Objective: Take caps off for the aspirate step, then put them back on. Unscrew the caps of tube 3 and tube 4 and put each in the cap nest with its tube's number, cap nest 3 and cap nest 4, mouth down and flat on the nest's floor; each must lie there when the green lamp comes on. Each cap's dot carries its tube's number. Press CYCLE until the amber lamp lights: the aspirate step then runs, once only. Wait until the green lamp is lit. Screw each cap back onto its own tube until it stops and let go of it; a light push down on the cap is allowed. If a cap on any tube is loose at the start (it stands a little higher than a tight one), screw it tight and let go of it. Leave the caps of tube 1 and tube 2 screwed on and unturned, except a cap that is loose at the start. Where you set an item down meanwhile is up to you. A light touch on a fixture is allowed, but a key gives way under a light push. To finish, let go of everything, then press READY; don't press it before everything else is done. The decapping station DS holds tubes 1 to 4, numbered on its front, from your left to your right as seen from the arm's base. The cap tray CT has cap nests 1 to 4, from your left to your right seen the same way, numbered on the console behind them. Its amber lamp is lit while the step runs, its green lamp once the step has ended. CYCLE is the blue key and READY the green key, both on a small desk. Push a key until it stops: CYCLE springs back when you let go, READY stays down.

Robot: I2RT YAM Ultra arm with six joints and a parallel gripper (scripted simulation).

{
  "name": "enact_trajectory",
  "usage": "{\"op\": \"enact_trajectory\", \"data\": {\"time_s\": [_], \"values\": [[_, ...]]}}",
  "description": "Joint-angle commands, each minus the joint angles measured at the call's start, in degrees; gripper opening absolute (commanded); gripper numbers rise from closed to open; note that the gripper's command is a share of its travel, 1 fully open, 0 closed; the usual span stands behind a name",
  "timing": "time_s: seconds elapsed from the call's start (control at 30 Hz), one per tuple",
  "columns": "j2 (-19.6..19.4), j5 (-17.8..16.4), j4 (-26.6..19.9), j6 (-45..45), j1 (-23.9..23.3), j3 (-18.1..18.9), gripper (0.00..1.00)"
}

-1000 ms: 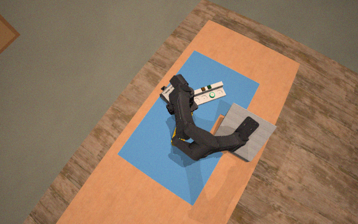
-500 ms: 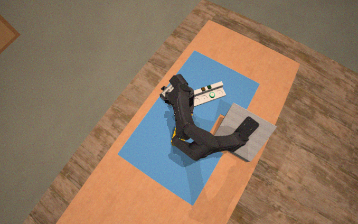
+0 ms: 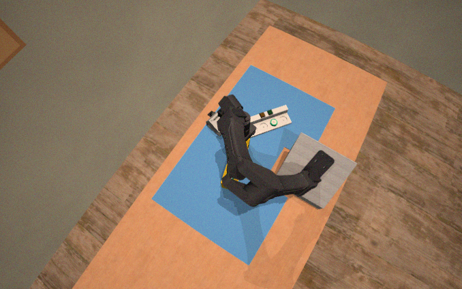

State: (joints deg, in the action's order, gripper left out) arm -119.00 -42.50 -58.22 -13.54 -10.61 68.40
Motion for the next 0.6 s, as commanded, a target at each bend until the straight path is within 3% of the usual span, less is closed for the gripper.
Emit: {"op": "enact_trajectory", "data": {"time_s": [0.0, 0.57], "values": [[0.18, 0.04, -0.02, 12.26, -1.03, 0.32, 0.49], [0.06, 0.13, -0.50, 11.90, -1.30, 0.68, 0.49]]}}
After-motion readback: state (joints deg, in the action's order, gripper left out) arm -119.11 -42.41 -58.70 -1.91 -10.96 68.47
